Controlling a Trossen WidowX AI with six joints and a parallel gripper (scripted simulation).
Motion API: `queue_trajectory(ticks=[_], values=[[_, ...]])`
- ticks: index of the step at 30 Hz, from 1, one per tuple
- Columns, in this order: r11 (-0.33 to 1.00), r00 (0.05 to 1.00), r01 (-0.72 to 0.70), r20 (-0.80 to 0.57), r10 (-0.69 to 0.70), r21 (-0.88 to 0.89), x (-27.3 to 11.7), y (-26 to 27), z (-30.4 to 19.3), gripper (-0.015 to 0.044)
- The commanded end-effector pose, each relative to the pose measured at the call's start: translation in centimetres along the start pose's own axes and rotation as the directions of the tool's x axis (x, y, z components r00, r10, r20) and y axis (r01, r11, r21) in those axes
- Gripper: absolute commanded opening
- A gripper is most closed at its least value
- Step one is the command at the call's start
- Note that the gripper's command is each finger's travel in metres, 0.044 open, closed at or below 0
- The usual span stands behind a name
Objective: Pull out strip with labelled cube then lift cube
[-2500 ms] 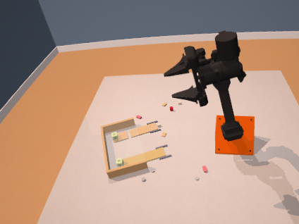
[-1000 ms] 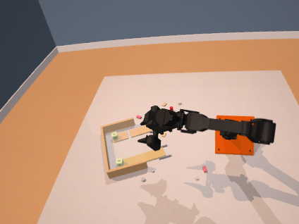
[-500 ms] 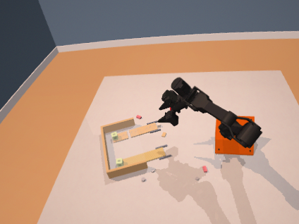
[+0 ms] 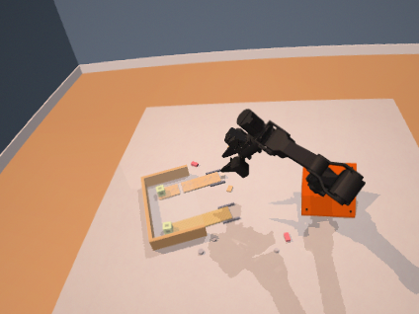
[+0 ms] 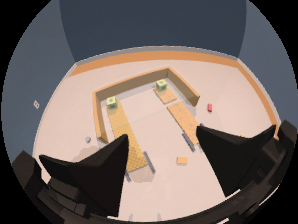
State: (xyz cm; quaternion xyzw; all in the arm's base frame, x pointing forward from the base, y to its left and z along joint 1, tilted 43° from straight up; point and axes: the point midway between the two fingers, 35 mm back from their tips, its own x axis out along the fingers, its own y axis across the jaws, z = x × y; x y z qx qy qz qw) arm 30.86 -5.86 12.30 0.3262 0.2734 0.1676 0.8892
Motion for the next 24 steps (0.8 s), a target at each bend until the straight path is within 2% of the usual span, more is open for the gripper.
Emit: queue_trajectory(ticks=[1, 6, 10, 16, 18, 24], values=[[1.000, 0.997, 0.005, -0.080, -0.007, -0.017, 1.7, 0.3, 0.0, 0.0242], [0.997, 0.968, -0.008, -0.252, -0.010, -0.071, 4.3, 1.1, -0.6, 0.0111], [0.987, 0.890, -0.067, -0.456, -0.007, -0.145, 6.8, 2.5, -2.0, 0.0006], [0.947, 0.678, -0.235, -0.735, -0.002, -0.219, 9.1, 5.5, -4.9, 0.0000], [0.933, 0.618, -0.281, -0.786, -0.002, -0.223, 9.3, 6.3, -5.6, 0.0000], [0.931, 0.611, -0.287, -0.792, -0.002, -0.223, 9.3, 6.4, -5.7, 0.0000]])
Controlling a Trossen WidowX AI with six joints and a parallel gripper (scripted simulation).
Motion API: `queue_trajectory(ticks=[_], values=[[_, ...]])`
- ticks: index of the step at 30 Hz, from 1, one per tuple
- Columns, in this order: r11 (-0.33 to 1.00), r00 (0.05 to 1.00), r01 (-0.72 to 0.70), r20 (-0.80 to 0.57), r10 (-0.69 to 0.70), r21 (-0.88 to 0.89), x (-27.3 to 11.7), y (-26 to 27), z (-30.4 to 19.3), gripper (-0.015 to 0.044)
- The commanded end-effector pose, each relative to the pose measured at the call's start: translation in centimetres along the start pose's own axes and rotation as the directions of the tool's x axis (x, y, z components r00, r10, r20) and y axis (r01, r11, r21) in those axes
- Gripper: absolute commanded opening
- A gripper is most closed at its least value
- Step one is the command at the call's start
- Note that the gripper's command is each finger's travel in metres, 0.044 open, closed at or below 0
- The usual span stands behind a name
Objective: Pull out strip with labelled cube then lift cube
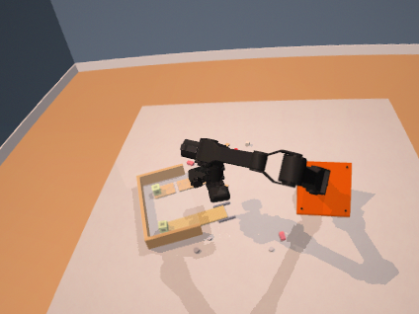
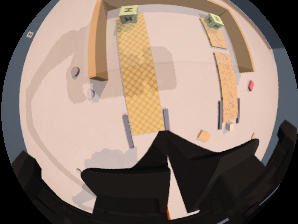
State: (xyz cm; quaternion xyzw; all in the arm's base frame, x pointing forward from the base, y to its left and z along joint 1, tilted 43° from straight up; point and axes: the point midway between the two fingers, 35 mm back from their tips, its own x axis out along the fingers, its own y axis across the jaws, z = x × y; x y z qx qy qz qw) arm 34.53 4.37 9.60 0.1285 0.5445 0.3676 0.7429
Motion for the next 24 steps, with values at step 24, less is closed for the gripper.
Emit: queue_trajectory(ticks=[24], values=[[0.997, 0.992, -0.038, -0.121, 0.030, -0.069, 4.0, 1.2, -0.2, 0.0000]])
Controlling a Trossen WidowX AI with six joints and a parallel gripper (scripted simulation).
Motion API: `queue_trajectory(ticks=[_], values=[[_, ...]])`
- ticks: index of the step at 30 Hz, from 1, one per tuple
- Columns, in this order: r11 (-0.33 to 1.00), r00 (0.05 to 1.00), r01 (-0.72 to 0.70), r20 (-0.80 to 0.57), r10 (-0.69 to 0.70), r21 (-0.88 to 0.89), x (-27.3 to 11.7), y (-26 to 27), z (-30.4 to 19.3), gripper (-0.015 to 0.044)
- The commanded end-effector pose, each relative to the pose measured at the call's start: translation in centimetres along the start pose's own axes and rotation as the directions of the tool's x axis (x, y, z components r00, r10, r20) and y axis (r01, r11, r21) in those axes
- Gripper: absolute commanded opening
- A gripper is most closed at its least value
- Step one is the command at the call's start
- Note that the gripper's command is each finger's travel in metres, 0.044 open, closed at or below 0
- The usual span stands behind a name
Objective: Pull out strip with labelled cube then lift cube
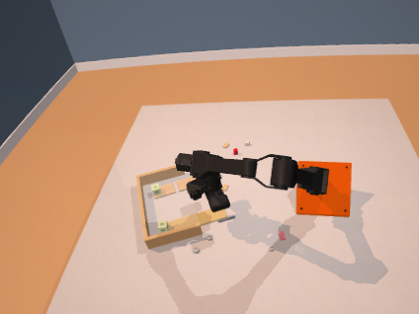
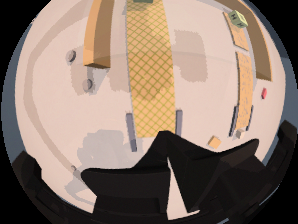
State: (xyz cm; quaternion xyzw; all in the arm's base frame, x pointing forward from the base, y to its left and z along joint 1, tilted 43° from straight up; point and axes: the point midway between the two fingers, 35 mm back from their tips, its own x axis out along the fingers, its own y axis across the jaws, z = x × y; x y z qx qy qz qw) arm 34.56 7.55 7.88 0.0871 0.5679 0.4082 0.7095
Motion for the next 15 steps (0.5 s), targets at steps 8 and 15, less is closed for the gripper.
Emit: queue_trajectory(ticks=[8, 15], values=[[1.000, 1.000, -0.002, -0.008, 0.002, 0.008, 2.0, 0.1, -0.2, 0.0000], [1.000, 1.000, -0.003, -0.007, 0.003, 0.008, 3.1, 0.2, -0.2, 0.0000]])
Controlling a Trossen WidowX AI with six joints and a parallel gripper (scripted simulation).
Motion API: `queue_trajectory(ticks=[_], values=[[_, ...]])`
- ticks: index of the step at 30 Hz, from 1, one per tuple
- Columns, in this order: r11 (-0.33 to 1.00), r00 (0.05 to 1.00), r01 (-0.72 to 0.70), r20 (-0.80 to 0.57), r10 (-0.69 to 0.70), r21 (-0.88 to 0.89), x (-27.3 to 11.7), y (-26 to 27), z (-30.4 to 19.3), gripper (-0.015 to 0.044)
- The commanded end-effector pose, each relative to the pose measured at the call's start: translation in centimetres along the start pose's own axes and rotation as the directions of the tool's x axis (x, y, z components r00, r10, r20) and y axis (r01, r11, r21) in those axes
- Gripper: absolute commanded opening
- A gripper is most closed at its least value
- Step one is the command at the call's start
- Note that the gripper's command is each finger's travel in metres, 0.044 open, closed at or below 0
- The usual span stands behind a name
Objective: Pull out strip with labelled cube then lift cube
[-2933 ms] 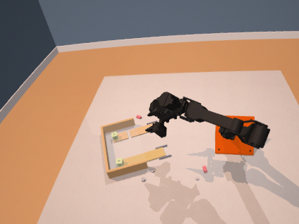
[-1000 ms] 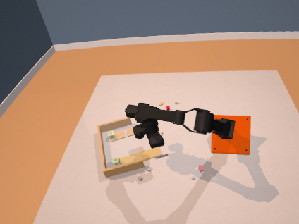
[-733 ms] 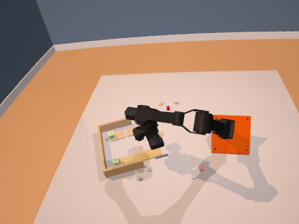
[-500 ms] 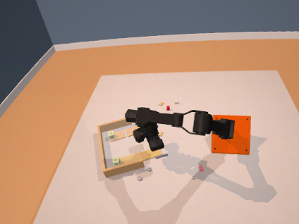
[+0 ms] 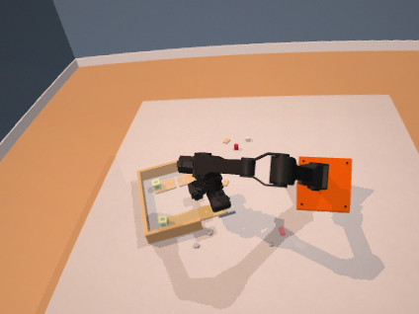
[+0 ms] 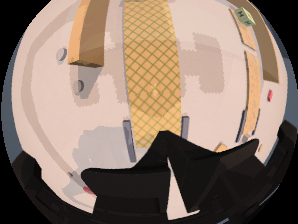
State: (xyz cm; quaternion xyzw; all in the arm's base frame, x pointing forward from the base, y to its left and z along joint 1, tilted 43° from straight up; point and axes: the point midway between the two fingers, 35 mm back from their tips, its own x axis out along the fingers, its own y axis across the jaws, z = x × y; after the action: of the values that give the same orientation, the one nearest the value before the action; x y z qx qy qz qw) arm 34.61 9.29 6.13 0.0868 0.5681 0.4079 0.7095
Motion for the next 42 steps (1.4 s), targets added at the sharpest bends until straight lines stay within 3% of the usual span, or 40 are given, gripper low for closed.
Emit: queue_trajectory(ticks=[1, 42], values=[[1.000, 1.000, -0.004, -0.007, 0.004, 0.008, 0.8, 0.1, -0.2, 0.0000], [1.000, 1.000, -0.006, -0.006, 0.006, 0.008, 2.5, 0.4, -0.2, 0.0000]])
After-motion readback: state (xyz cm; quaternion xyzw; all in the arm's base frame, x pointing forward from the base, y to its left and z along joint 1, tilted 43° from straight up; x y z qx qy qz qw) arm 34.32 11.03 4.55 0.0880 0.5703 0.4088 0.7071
